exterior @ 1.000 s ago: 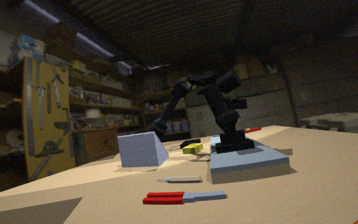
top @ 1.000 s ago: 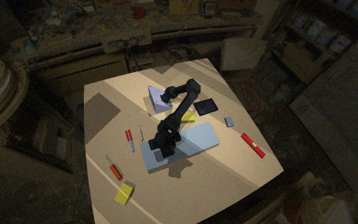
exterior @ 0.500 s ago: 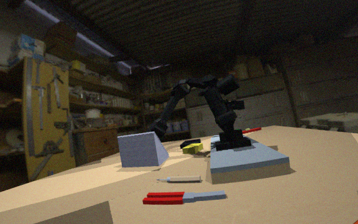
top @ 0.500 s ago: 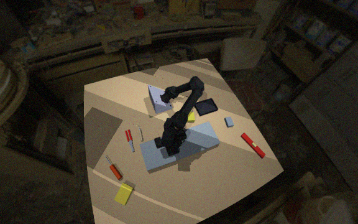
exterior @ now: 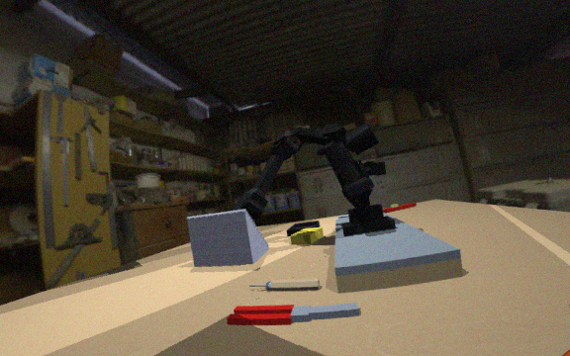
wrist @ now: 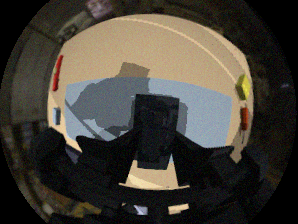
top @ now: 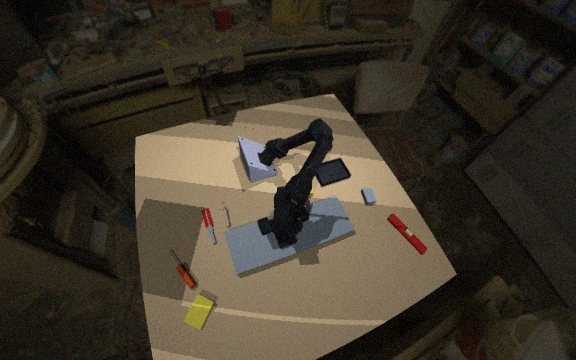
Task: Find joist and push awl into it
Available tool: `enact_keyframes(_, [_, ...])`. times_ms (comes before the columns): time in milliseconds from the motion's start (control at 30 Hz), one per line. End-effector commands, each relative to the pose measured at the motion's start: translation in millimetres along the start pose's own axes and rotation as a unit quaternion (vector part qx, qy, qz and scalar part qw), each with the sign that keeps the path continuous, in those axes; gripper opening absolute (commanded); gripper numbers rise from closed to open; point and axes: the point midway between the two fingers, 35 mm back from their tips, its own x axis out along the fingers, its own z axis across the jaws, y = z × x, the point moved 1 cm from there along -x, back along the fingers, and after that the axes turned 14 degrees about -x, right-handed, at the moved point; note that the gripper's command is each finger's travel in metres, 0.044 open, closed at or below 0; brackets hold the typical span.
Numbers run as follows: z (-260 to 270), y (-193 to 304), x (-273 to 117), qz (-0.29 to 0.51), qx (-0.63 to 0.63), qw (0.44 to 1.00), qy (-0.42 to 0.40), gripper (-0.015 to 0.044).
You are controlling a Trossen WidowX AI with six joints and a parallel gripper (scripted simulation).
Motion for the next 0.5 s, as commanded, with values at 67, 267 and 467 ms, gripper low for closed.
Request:
enact_keyframes(67, [15, -3, 1, 0.0, 0.0, 1.0, -0.003, 0.0])
enact_keyframes(267, [29, -6, 1, 0.0, 0.001, 1.0, -0.003, 0.0])
enact_keyframes(467, [43, -10, 1, 0.0, 0.001, 1.0, -0.003, 0.0])
